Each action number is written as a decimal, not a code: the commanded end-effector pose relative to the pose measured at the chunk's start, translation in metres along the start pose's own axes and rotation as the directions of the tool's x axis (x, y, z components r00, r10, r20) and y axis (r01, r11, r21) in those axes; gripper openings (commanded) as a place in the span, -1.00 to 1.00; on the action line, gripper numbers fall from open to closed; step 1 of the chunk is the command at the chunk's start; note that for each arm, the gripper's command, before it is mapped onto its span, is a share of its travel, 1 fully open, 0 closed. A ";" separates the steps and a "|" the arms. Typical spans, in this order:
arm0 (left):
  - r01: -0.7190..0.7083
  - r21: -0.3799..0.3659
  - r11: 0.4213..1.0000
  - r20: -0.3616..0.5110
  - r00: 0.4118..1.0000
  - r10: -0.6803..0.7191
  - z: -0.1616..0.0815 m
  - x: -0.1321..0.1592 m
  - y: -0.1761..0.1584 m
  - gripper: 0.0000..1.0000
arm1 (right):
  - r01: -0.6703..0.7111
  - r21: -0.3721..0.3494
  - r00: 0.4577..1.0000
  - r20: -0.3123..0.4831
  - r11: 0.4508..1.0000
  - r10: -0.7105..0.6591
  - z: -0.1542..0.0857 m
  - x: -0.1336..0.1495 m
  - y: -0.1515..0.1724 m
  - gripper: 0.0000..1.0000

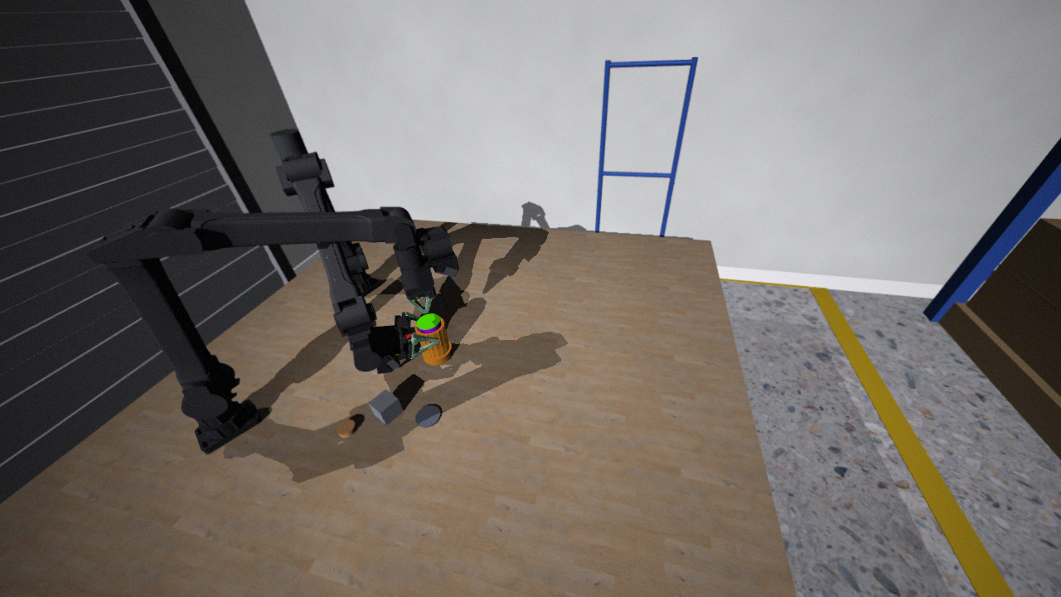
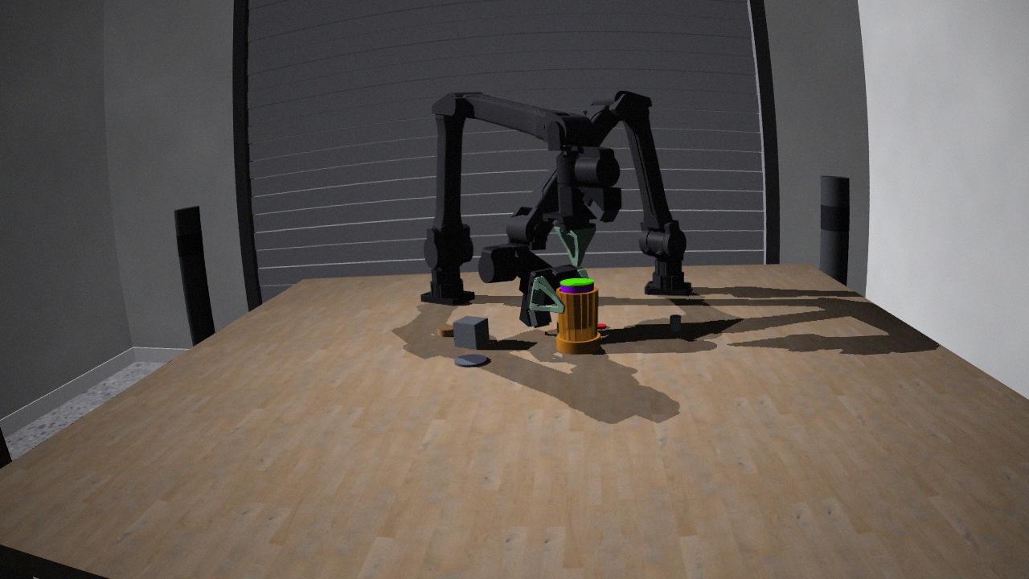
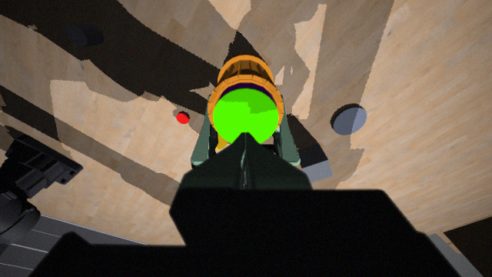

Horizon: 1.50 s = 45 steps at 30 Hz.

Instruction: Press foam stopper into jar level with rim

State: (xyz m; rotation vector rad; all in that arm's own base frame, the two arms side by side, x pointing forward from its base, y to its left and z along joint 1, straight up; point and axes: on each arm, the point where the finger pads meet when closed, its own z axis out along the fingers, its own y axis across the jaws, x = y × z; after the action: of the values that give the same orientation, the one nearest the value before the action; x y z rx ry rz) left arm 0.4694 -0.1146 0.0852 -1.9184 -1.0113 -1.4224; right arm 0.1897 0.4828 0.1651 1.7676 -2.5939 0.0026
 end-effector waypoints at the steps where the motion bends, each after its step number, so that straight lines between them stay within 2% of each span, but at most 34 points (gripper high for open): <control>1: 0.033 -0.038 0.999 -0.009 0.999 -0.033 -0.013 0.021 0.018 0.28 | -0.007 -0.001 1.000 0.027 1.000 0.007 0.000 -0.018 -0.004 -1.00; 5: 0.033 -0.038 0.999 -0.009 0.999 -0.033 -0.013 0.021 0.018 0.28 | -0.005 0.000 0.999 0.031 1.000 0.005 -0.001 -0.019 -0.003 -1.00; 6: 0.033 -0.038 0.999 -0.009 0.999 -0.033 -0.013 0.021 0.018 0.28 | -0.005 0.000 1.000 0.006 1.000 0.005 0.012 -0.010 -0.003 -1.00; 24: 0.033 -0.038 0.999 -0.009 0.999 -0.033 -0.013 0.021 0.018 0.28 | -0.006 0.001 1.000 0.000 1.000 0.006 0.039 -0.009 -0.004 -1.00; 30: 0.033 -0.038 0.999 -0.009 0.999 -0.033 -0.013 0.021 0.018 0.28 | -0.004 0.001 1.000 -0.004 1.000 0.004 0.036 -0.009 -0.003 -1.00; 45: 0.033 -0.038 0.999 -0.009 0.999 -0.033 -0.013 0.021 0.018 0.28 | -0.006 0.001 1.000 -0.002 1.000 0.006 0.046 -0.008 -0.004 -1.00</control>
State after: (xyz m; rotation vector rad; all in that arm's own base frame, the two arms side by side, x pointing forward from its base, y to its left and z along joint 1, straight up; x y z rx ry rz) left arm 0.4694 -0.1145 0.0852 -1.9184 -1.0114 -1.4224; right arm 0.1902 0.4834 0.1345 1.7693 -2.5976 -0.0016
